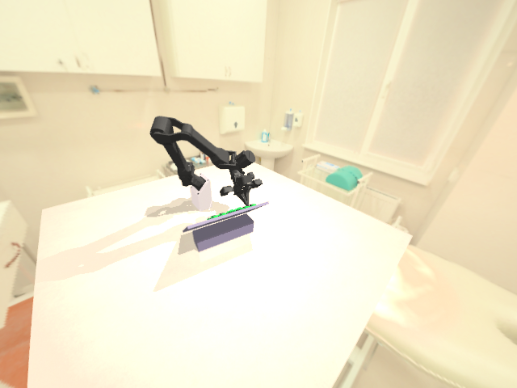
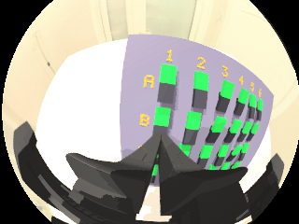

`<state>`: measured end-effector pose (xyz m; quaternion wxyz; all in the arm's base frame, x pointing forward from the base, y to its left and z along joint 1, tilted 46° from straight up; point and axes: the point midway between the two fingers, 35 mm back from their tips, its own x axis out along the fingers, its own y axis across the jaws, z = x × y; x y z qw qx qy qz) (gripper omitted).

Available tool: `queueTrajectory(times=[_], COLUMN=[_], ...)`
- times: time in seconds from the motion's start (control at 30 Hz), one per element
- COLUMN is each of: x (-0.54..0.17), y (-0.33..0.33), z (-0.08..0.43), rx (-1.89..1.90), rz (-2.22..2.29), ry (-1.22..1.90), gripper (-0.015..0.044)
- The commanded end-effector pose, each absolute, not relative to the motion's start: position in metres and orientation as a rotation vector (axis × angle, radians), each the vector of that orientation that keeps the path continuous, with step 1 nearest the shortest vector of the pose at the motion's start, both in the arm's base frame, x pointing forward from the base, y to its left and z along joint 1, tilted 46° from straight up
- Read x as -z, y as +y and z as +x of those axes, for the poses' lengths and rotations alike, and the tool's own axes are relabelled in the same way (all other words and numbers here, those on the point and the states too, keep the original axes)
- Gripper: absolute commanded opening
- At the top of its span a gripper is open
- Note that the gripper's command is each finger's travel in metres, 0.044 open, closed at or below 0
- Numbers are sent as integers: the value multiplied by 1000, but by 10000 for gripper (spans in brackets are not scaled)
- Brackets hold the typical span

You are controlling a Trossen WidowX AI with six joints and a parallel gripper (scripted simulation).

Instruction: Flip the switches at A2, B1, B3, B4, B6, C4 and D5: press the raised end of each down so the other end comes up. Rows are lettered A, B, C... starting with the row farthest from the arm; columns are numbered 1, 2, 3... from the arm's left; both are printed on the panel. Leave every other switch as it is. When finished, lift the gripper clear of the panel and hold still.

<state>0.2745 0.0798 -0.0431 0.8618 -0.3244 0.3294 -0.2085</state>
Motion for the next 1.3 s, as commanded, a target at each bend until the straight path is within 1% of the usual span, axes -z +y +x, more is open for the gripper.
queueTrajectory(times=[0.0,1.1,1.27], x=[44,46,38], y=[80,77,97], z=[275,278,260], rx=[433,433,428], rz=[-685,-685,-672], ry=[694,694,716], gripper=[0,0,0])
